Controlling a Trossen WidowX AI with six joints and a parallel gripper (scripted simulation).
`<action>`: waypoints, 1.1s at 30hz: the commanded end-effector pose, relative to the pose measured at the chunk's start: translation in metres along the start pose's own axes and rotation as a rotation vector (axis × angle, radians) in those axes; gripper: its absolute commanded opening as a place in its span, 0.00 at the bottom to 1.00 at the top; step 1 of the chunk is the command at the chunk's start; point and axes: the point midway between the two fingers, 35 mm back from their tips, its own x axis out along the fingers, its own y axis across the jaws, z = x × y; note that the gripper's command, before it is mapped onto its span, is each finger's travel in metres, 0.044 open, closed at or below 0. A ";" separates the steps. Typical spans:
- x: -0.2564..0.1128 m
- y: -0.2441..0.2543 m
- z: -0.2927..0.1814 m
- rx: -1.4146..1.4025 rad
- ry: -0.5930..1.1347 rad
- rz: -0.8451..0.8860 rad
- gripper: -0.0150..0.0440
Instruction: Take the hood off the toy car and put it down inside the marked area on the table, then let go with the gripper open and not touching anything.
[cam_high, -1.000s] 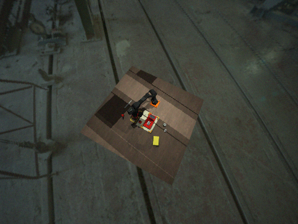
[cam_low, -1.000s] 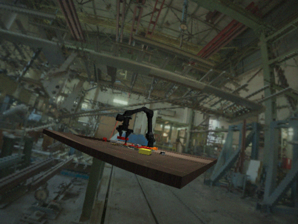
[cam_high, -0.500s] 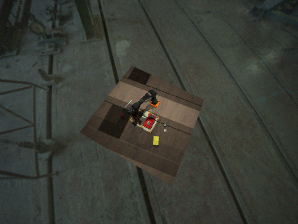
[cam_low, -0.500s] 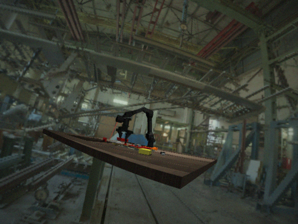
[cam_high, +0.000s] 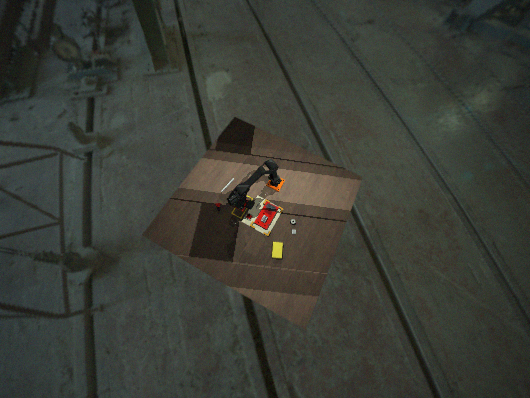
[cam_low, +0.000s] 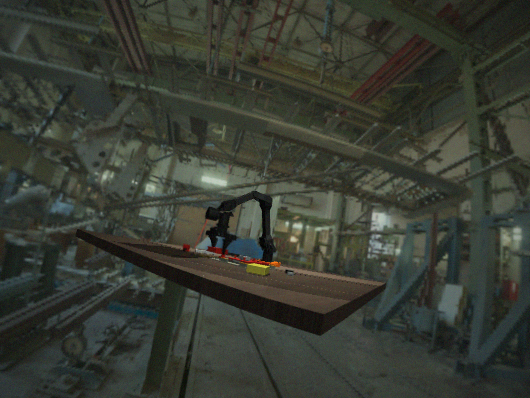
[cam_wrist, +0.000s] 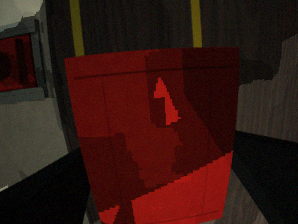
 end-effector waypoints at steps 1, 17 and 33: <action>0.004 0.002 -0.001 0.002 0.001 0.007 0.25; 0.011 0.002 -0.001 0.002 0.001 0.007 0.25; 0.019 0.002 -0.001 0.002 0.001 0.007 0.25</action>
